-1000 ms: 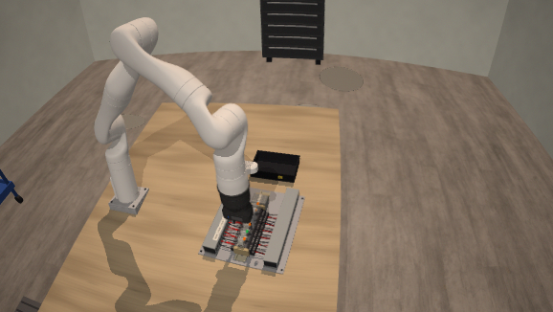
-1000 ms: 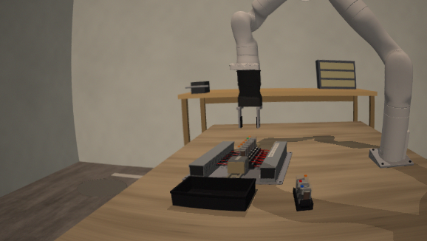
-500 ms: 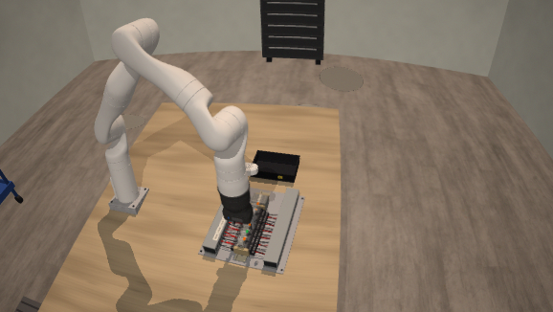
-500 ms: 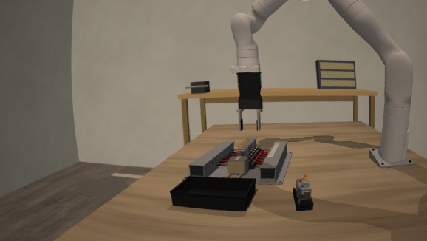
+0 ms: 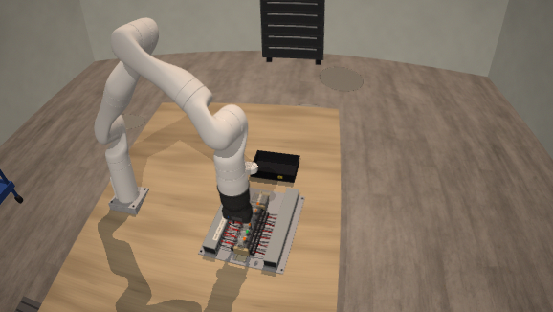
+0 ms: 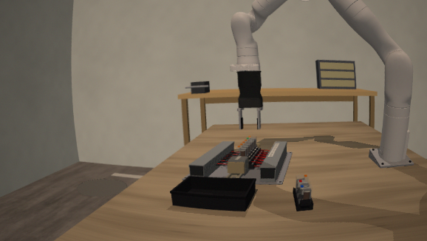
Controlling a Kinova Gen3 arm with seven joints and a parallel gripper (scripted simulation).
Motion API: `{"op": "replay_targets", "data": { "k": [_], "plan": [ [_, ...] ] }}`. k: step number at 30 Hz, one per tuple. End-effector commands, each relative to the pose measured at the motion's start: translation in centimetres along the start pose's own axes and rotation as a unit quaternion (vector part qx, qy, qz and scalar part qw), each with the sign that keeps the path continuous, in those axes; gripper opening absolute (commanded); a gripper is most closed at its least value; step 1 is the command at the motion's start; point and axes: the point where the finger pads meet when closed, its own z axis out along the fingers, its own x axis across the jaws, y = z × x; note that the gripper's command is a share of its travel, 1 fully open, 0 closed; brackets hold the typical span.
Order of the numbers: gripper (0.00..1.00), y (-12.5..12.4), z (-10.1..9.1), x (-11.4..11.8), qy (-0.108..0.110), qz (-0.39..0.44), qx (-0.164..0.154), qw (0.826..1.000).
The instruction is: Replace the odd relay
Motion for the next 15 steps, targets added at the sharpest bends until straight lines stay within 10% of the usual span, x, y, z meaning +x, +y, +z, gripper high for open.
{"op": "replay_targets", "data": {
  "k": [1,15],
  "plan": [
    [1.0,0.09,-0.27,0.1,0.002,0.0,-0.001,1.0],
    [1.0,0.21,-0.62,0.14,0.002,0.0,-0.001,1.0]
  ]
}}
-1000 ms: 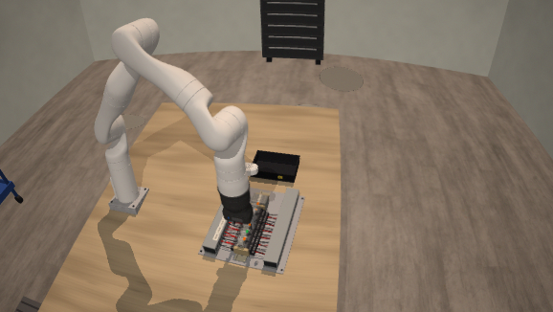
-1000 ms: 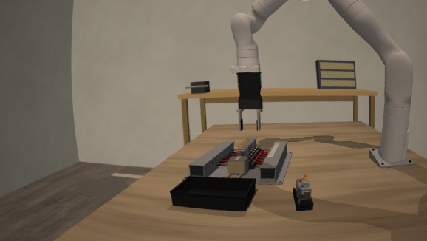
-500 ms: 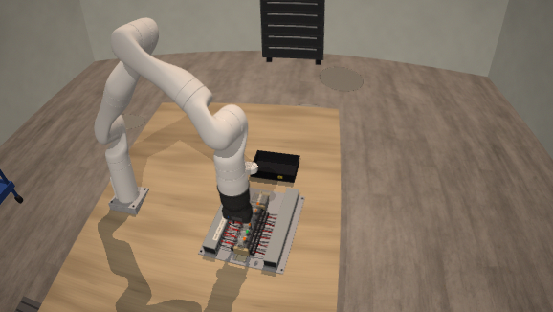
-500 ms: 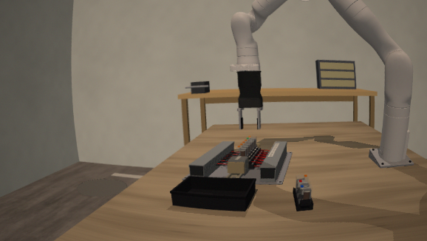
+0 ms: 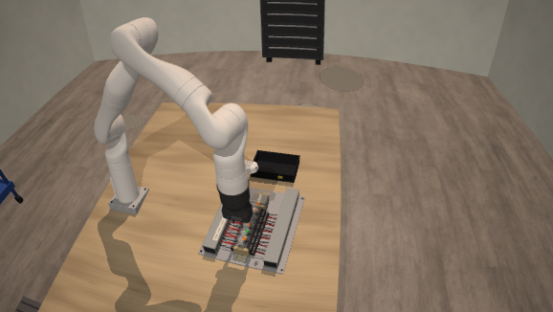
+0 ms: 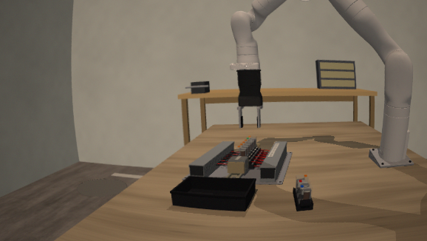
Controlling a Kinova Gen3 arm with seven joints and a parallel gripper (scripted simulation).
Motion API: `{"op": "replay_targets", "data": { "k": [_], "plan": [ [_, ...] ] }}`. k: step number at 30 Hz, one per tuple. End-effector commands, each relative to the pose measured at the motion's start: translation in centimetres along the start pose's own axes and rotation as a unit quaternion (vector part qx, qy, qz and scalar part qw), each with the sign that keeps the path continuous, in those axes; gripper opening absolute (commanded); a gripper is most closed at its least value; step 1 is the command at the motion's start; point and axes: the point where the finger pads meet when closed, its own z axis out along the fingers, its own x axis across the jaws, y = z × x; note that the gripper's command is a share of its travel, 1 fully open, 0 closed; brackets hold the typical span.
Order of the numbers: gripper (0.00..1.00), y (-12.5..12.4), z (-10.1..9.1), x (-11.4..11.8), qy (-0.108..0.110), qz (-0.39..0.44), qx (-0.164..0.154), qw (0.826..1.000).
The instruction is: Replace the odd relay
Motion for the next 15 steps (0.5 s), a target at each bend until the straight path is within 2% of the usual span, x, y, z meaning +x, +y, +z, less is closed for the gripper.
{"op": "replay_targets", "data": {
  "k": [1,15],
  "plan": [
    [1.0,0.08,-0.23,0.11,0.002,0.0,-0.001,1.0],
    [1.0,0.15,-0.43,0.13,0.002,0.0,-0.001,1.0]
  ]
}}
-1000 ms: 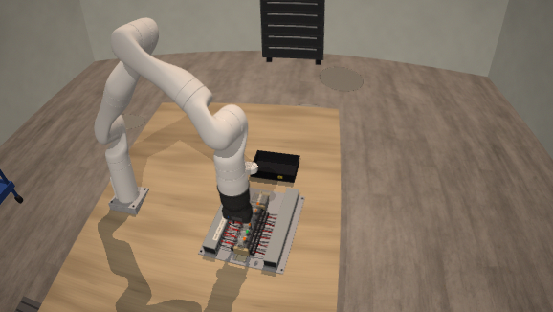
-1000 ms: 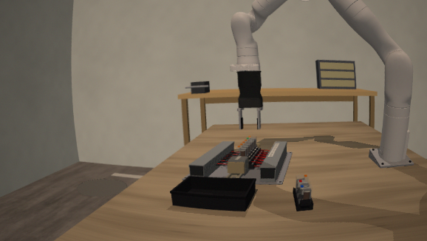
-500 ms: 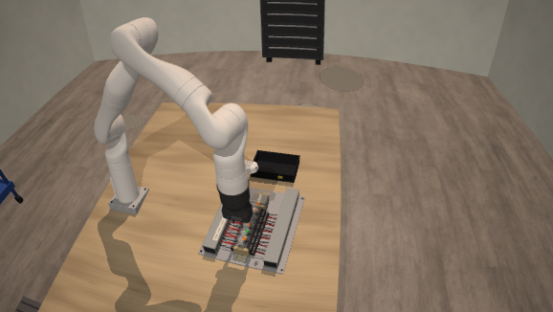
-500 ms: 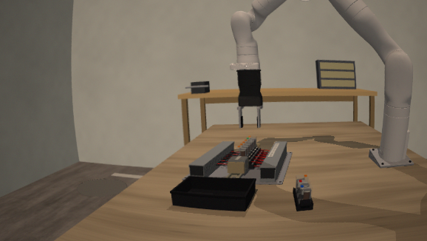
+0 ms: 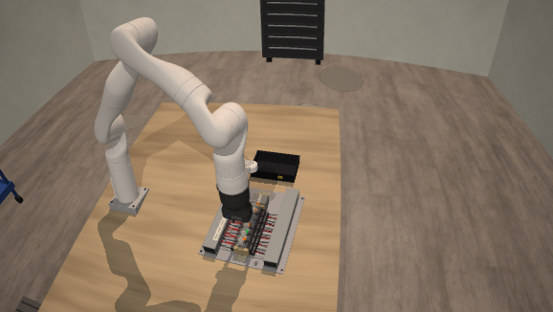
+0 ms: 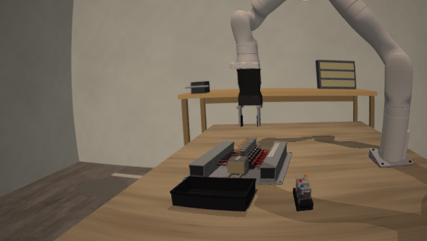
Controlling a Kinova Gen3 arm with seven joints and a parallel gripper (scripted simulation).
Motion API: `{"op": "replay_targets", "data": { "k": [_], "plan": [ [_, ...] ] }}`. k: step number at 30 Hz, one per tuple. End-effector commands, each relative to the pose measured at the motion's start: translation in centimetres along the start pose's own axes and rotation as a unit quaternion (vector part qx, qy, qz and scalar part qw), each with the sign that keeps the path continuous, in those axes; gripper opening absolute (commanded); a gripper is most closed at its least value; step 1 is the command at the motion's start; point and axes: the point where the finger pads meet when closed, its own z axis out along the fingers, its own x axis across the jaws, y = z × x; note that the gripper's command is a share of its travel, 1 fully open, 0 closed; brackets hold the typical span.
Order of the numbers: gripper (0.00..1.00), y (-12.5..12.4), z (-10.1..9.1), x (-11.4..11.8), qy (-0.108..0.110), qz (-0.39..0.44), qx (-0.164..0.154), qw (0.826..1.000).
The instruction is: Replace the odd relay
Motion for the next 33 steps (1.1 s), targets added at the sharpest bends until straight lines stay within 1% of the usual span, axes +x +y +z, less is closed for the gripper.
{"op": "replay_targets", "data": {
  "k": [1,7,22,24,25,33],
  "plan": [
    [1.0,0.0,-0.2,0.1,0.001,0.0,0.0,1.0],
    [1.0,0.1,-0.2,0.1,0.002,0.0,0.0,1.0],
    [1.0,0.2,4.3,0.1,0.002,0.0,0.0,1.0],
    [1.0,0.2,4.3,0.1,0.002,0.0,0.0,1.0],
    [1.0,0.2,3.8,0.3,0.005,0.0,-0.002,1.0],
    [1.0,0.2,4.0,0.1,0.003,0.0,-0.001,1.0]
  ]
}}
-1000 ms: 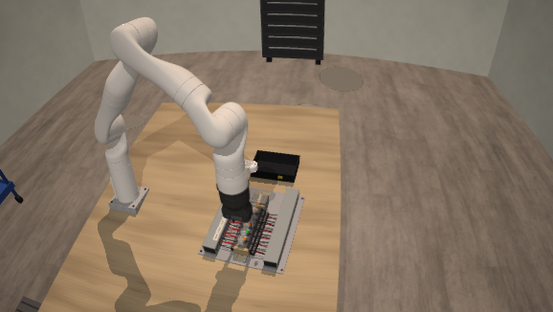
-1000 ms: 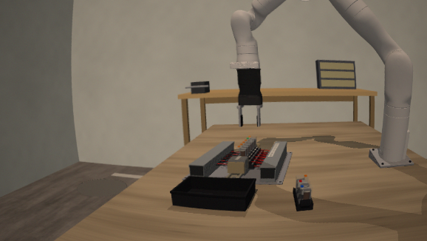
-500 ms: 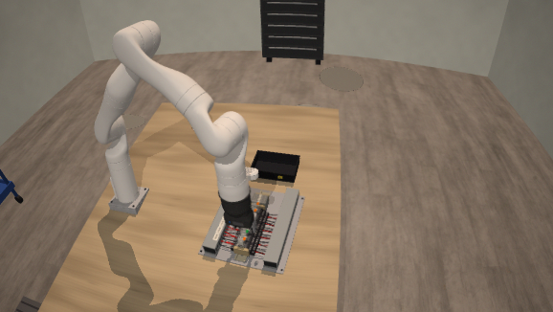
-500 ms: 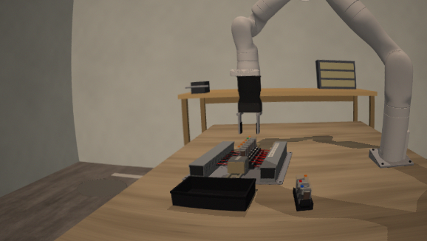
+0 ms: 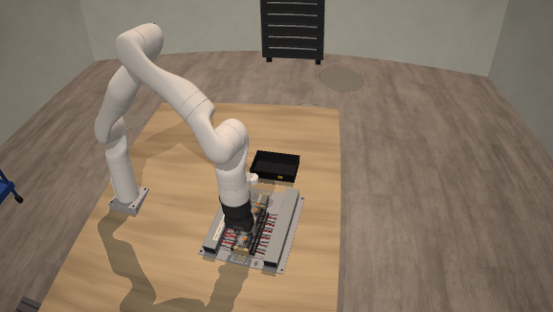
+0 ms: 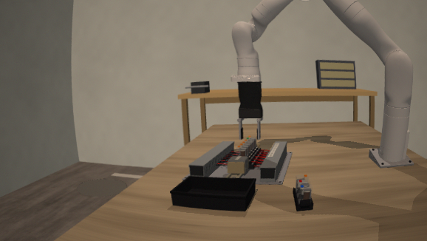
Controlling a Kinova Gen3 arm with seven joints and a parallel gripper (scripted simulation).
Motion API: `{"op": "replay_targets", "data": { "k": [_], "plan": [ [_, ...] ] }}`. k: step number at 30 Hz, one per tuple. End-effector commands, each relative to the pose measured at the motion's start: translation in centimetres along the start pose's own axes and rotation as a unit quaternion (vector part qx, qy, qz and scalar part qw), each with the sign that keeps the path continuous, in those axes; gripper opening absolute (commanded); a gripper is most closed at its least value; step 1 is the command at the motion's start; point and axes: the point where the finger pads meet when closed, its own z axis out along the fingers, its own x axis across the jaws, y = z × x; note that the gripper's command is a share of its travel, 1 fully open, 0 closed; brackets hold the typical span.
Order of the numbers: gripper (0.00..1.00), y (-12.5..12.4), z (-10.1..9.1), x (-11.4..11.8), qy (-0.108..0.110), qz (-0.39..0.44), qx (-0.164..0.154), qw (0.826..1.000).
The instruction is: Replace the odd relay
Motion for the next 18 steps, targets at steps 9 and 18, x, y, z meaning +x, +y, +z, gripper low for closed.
{"op": "replay_targets", "data": {
  "k": [9,18],
  "plan": [
    [1.0,-0.04,0.06,-0.09,-0.001,0.0,0.0,1.0],
    [1.0,-0.04,-0.24,-0.08,-0.001,0.0,0.0,1.0]
  ]
}}
